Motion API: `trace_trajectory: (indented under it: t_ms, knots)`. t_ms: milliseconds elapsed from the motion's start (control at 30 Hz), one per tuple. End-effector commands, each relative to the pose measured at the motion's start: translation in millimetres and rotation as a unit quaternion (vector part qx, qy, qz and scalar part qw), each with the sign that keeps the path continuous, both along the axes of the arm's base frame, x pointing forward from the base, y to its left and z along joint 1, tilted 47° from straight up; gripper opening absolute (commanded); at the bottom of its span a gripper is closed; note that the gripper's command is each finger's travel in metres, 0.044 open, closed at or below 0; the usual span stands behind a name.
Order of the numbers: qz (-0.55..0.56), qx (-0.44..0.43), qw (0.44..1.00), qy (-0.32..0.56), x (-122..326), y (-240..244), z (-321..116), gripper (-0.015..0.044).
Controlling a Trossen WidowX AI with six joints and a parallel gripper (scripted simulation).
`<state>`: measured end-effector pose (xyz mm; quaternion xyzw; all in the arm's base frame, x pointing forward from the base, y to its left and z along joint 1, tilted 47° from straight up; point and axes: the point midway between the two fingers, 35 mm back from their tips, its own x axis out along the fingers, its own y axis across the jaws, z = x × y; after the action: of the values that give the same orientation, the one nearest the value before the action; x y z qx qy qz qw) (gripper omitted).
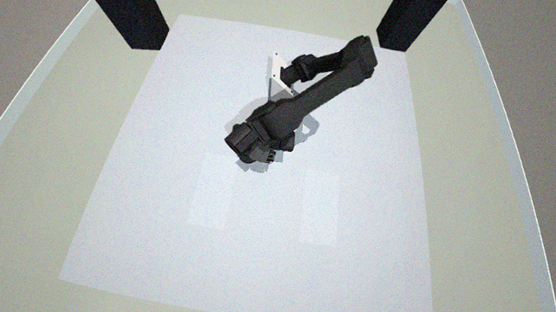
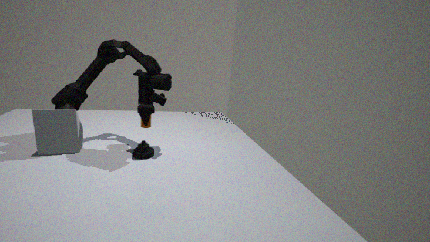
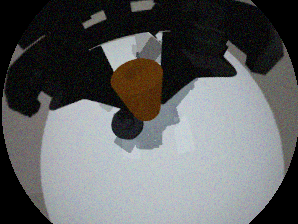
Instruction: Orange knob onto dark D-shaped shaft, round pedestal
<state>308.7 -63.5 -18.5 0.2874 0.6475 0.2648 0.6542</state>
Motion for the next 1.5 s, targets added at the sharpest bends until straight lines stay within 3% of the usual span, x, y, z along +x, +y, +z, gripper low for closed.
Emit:
trace_trajectory:
  t_ms: [0, 600, 900, 1467]
  knots:
    - [0.000, -0.005, 1.000, -0.005, 0, -9, -9, 0.0000]
    - [0.003, -0.003, 1.000, -0.005, -12, -31, -55, 0.0000]
    - [0.003, -0.002, 1.000, -0.005, -11, -14, -71, 0.0000]
    - [0.006, -0.002, 1.000, -0.008, -10, -12, -73, 0.0000]
